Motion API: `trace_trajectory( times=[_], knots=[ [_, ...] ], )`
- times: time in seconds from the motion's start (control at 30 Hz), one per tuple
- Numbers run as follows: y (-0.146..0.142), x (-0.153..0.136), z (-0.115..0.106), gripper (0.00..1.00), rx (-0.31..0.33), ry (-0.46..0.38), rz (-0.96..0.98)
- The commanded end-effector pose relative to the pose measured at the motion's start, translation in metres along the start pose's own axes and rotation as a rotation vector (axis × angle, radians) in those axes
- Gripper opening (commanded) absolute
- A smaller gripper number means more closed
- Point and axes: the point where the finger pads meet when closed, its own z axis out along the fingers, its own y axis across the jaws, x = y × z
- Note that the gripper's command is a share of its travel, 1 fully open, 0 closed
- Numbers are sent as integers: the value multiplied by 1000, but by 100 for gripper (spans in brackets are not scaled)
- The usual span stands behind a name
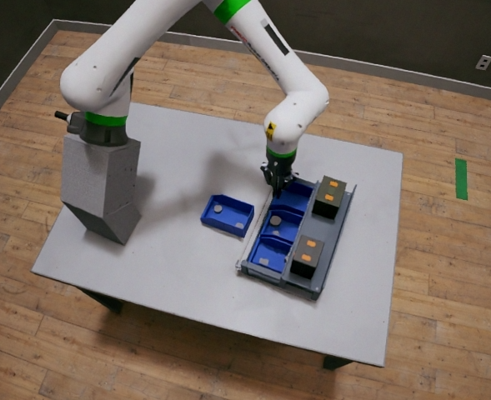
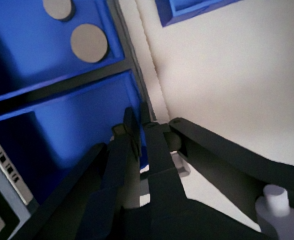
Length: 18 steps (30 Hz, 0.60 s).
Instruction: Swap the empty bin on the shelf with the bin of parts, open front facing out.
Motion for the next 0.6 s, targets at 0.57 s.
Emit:
trace_trajectory(
  times=[0.57],
  knots=[
    [1, 0, -1, 10, 2, 0, 0]
  ],
)
